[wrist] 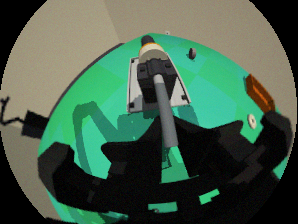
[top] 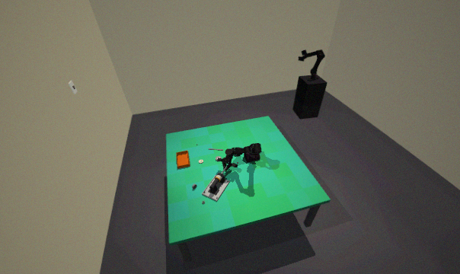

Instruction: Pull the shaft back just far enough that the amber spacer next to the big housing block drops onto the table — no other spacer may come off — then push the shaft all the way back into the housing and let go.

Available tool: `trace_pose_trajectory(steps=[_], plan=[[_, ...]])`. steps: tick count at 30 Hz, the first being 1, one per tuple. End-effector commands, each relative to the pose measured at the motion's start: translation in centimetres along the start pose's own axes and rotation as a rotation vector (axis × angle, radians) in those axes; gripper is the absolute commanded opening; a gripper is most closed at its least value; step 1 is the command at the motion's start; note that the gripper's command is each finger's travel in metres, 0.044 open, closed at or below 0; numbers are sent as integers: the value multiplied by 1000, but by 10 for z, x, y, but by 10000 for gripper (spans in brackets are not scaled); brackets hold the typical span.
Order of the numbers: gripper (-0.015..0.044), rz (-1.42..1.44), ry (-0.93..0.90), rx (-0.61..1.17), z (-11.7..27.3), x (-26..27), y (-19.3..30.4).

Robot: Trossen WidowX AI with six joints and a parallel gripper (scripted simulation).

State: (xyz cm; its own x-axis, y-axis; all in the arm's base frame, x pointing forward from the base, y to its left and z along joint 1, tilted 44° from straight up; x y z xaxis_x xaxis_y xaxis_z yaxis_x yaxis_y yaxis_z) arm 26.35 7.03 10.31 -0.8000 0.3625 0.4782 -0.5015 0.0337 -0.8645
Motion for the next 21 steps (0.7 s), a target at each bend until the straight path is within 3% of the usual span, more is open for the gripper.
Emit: trace_pose_trajectory(steps=[1, 21], plan=[[0, 2, -3, 1, 1, 0, 2], [0, 2, -3, 1, 2, 0, 3]])
Point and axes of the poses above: the point midway between the two fingers, 35 mm back from their tips, its own z axis back along the fingers, its own x axis across the jaws, y = z × x, the point moved 9 cm from there along z, back along the fingers
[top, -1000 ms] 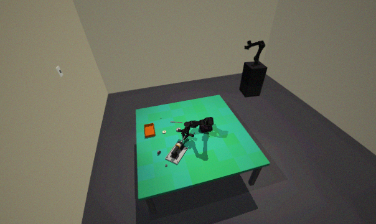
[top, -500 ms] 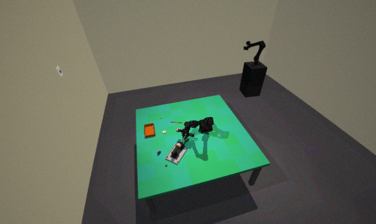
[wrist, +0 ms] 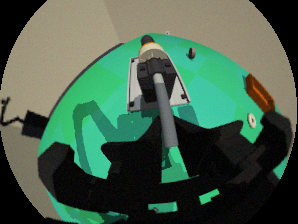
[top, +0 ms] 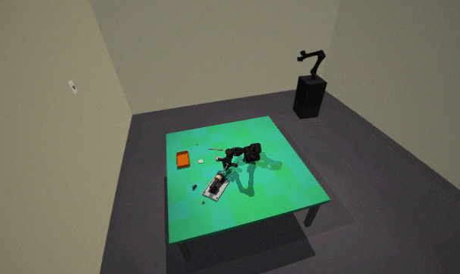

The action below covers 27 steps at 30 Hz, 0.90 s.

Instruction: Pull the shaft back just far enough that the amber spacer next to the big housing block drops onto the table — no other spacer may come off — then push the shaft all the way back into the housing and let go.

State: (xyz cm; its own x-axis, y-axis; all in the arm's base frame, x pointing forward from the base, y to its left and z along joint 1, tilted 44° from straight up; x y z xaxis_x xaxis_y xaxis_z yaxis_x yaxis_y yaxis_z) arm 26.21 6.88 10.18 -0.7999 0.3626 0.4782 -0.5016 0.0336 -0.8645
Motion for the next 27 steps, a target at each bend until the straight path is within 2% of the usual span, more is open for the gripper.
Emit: trace_pose_trajectory(steps=[1, 27], plan=[[0, 2, -3, 1, 1, 0, 2], [0, 2, -3, 1, 3, 0, 4]])
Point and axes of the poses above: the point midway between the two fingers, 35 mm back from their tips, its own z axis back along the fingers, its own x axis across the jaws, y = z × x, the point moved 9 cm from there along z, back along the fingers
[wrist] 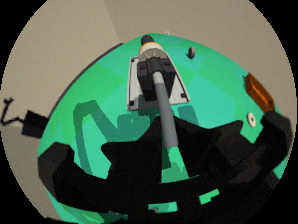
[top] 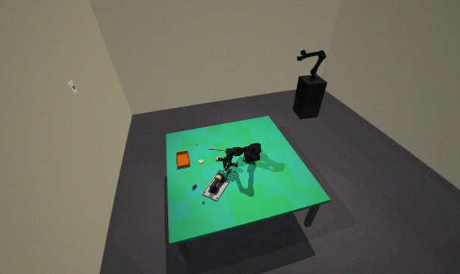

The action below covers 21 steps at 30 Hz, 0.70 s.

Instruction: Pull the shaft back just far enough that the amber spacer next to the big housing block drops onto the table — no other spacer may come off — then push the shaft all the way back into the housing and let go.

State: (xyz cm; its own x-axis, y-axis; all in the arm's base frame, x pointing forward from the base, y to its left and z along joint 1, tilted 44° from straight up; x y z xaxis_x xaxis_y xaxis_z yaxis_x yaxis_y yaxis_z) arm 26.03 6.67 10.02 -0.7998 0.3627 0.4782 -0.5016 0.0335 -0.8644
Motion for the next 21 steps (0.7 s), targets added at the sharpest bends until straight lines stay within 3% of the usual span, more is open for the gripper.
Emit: trace_pose_trajectory(steps=[1, 21], plan=[[0, 2, -3, 1, 1, 0, 2], [0, 2, -3, 1, 2, 0, 3]])
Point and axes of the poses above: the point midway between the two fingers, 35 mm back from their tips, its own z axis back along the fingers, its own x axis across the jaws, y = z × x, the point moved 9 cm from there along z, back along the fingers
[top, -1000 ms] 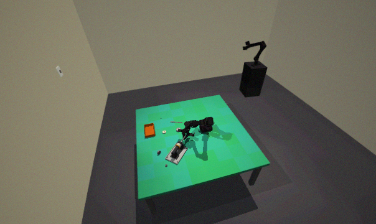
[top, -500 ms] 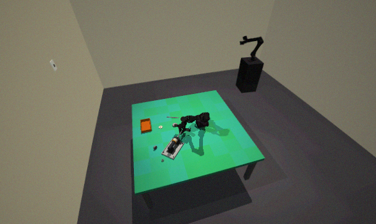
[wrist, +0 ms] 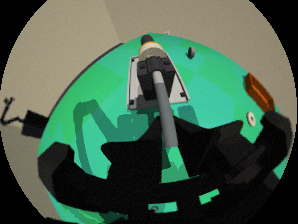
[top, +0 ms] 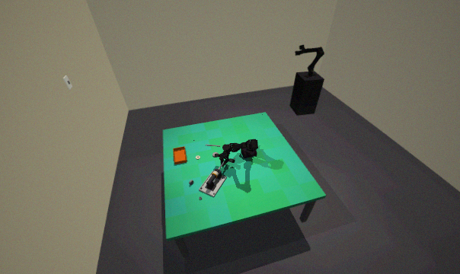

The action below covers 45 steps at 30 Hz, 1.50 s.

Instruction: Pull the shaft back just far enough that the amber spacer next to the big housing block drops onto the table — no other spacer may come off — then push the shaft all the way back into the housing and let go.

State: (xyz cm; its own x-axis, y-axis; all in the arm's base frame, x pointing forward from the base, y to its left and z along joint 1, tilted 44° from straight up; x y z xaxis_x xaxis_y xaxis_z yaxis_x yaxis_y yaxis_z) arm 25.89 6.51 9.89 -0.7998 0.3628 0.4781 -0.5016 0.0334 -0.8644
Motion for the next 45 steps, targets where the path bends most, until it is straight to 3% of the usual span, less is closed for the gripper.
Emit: trace_pose_trajectory(steps=[1, 45], plan=[[0, 2, -3, 1, 1, 0, 2], [0, 2, -3, 2, 4, 0, 5]])
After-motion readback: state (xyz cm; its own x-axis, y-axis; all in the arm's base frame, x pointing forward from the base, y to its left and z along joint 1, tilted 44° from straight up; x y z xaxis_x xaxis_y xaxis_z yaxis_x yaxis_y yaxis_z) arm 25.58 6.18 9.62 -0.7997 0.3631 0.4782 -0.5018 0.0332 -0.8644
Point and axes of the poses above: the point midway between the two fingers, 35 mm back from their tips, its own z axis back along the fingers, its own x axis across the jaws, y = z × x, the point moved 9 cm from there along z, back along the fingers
